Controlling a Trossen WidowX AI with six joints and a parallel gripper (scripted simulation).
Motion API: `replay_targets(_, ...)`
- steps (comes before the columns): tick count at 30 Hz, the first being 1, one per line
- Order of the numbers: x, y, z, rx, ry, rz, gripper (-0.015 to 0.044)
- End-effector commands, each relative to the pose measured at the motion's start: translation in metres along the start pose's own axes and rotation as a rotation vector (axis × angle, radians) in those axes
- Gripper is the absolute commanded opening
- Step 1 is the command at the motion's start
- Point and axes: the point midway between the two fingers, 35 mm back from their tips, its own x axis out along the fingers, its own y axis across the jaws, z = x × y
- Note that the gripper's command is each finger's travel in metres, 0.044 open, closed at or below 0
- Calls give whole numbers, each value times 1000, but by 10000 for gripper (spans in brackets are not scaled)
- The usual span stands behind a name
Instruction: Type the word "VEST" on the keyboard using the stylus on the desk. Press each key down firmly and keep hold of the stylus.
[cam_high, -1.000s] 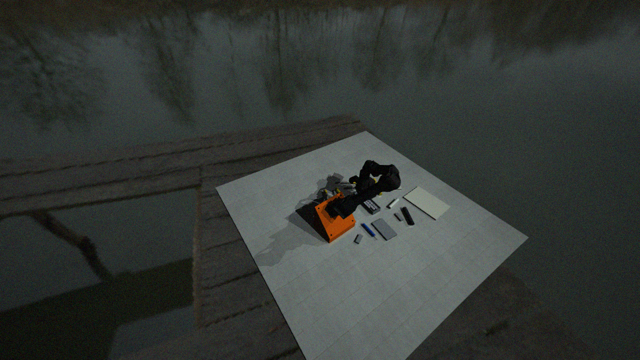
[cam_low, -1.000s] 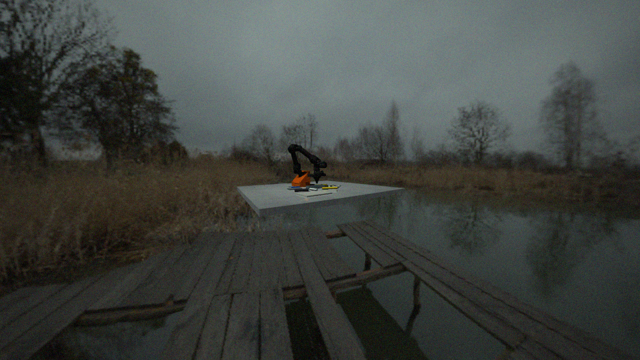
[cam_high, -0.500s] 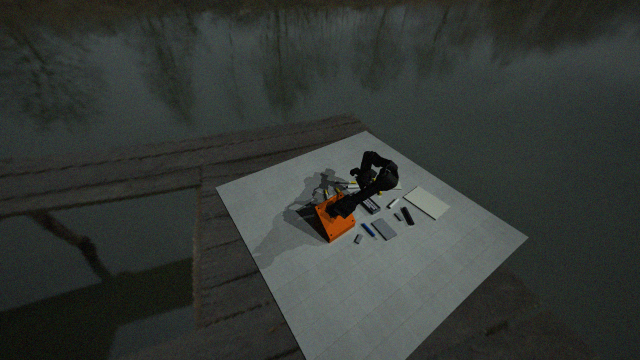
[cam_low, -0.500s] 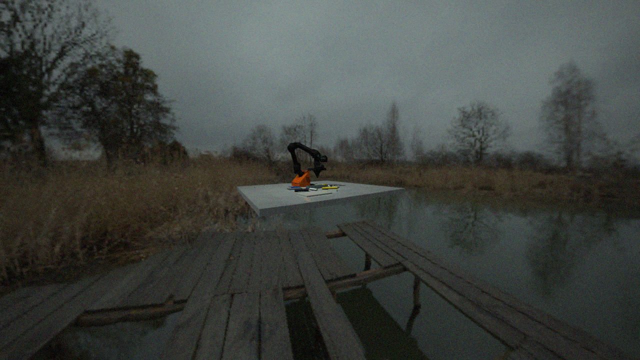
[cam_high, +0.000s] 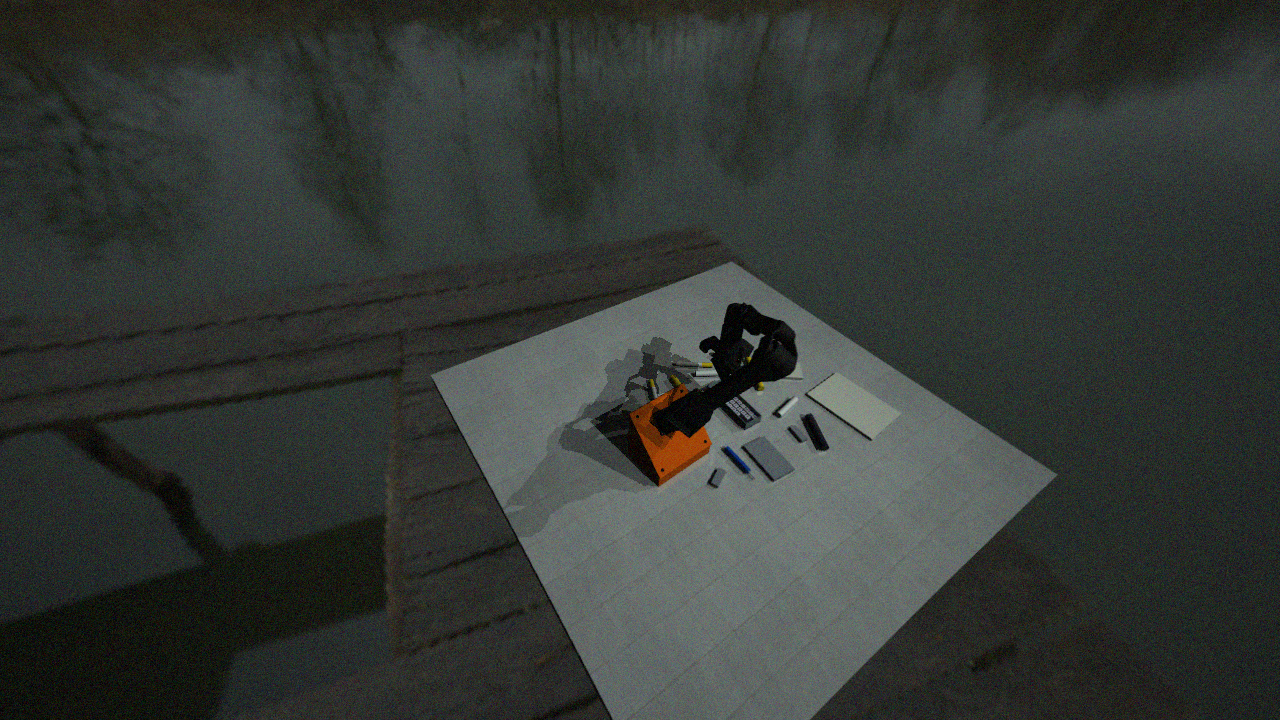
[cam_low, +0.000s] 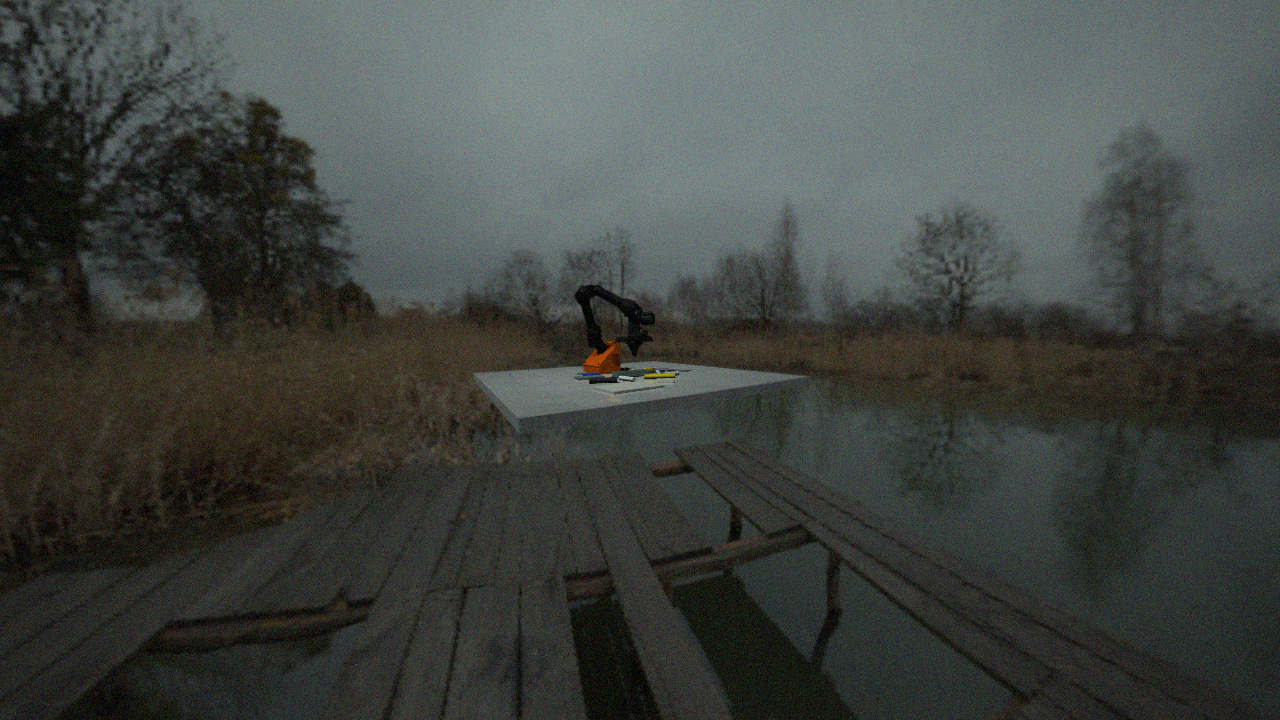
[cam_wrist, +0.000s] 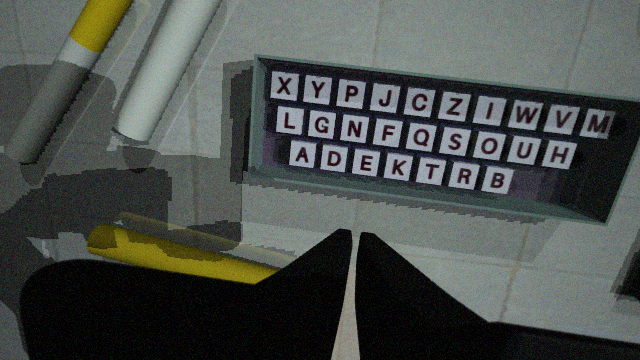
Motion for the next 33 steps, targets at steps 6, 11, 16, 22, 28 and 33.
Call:
replay_targets(6,0,0,0,0,0,0,0)
replay_targets(11,2,-11,-2,70,-4,-22,105)
replay_targets(16,18,-86,-22,585,-72,-183,150)
replay_targets(22,28,-150,-55,1067,-207,-323,150)
replay_targets(28,32,-193,-89,1408,-356,-405,150)
replay_targets(33,33,-205,-101,1508,-410,-426,150)
